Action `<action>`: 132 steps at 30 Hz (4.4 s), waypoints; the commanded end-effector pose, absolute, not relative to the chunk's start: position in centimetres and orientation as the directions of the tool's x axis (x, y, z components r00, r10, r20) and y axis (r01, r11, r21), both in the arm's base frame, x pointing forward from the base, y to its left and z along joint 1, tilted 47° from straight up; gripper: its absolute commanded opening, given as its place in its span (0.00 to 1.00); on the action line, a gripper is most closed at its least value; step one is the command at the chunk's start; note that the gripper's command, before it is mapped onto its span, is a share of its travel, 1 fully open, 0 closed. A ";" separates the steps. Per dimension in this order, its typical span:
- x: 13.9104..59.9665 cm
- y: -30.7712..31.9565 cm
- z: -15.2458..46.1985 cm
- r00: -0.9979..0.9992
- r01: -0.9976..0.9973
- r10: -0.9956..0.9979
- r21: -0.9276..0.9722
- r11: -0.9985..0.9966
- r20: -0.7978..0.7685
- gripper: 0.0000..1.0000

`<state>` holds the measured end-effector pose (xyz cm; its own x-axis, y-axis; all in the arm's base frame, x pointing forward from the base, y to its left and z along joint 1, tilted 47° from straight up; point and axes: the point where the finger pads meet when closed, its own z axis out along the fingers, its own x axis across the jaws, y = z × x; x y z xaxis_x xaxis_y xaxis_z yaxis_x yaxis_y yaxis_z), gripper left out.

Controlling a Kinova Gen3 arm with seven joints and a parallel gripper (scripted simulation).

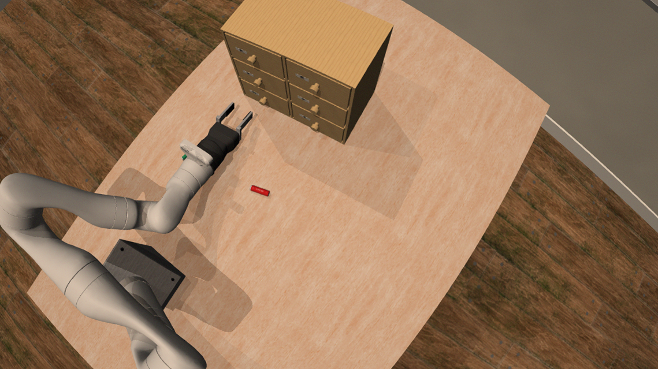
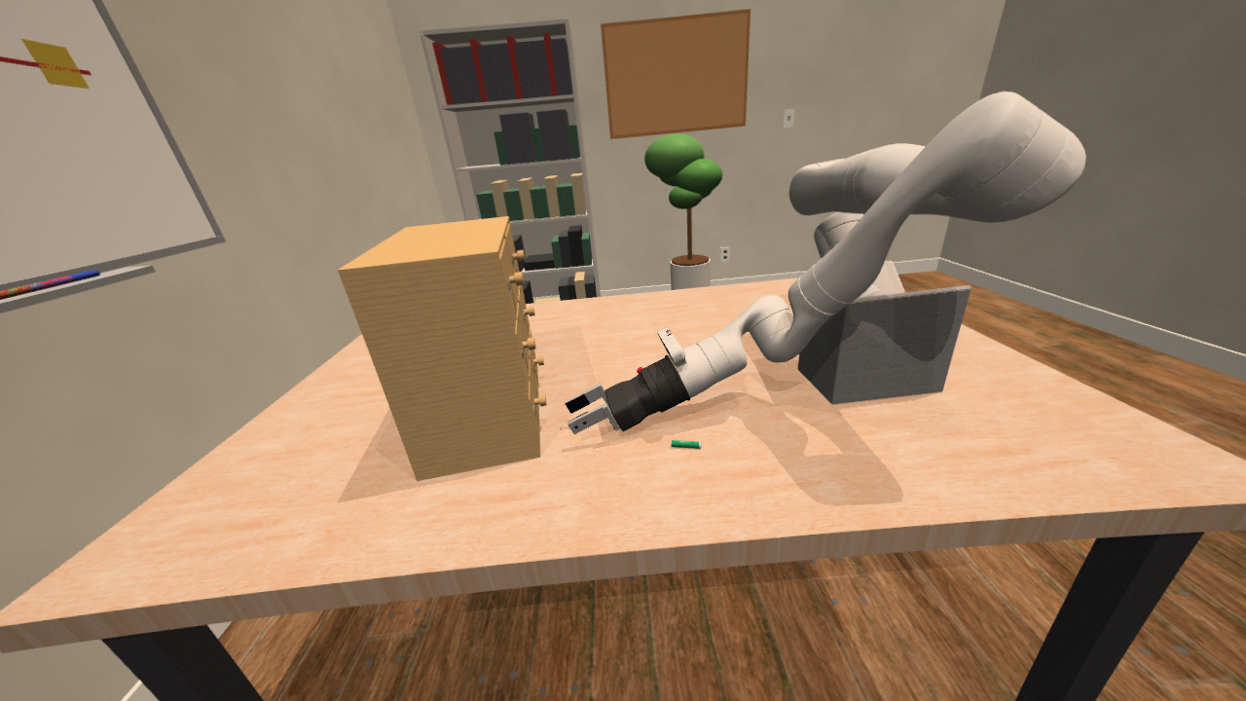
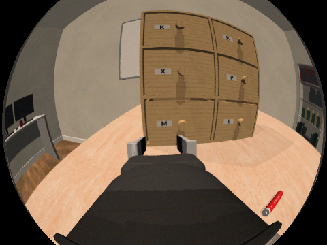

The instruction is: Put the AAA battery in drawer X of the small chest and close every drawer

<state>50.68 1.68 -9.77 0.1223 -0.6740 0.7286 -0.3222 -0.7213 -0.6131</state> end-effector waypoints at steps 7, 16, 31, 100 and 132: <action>50.7 1.8 -9.7 0.122 -0.321 -0.675 -0.614 -0.721 0.728 1.00; 50.7 3.6 -8.1 0.122 -0.321 -0.675 -0.614 -0.721 0.728 1.00; 50.5 7.6 -4.3 0.122 -0.321 -0.675 -0.614 -0.721 0.728 1.00; 49.6 9.0 -2.9 0.122 -0.470 -0.675 -0.556 -0.685 0.728 1.00; 48.3 10.1 -1.6 0.122 -0.646 -0.675 -0.458 -0.611 0.728 1.00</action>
<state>48.22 9.22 -1.82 0.1226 -0.6562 0.7446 -0.6398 -0.6258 -0.4462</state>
